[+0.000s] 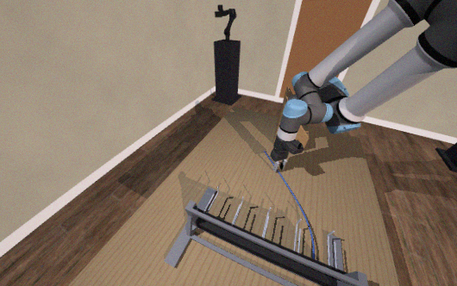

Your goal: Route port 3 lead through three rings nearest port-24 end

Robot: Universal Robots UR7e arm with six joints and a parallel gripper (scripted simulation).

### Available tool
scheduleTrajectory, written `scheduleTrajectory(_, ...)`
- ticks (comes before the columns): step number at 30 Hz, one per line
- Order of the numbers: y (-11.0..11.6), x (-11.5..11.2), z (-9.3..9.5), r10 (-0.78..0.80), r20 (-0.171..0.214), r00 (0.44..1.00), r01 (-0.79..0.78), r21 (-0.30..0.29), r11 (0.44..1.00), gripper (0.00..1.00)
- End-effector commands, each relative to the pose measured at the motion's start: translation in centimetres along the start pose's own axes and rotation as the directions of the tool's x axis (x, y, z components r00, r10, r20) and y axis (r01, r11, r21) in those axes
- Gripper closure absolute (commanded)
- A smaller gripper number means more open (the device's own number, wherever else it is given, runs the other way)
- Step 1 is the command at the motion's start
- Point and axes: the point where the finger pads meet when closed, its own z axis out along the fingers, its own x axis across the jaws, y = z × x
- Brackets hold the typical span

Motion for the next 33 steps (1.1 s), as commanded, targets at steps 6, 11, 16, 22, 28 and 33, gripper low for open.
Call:
scheduleTrajectory(6, -0.01, 0.04, 0.16, 0.000, -0.001, 1.000, 0.000, 0.000, 1.000, 0.33)
scheduleTrajectory(11, -0.01, 0.04, 0.32, 0.000, -0.001, 1.000, 0.000, 0.000, 1.000, 0.33)
scheduleTrajectory(16, -0.01, 0.04, 0.49, 0.000, -0.001, 1.000, 0.000, 0.000, 1.000, 0.33)
scheduleTrajectory(22, -0.01, 0.04, 0.62, 0.000, -0.001, 1.000, 0.000, 0.000, 1.000, 0.33)
scheduleTrajectory(28, -0.01, 0.04, 0.78, 0.000, -0.001, 1.000, 0.000, 0.000, 1.000, 0.33)
scheduleTrajectory(33, -0.01, 0.04, 0.88, 0.000, -0.001, 1.000, 0.000, 0.000, 1.000, 0.33)
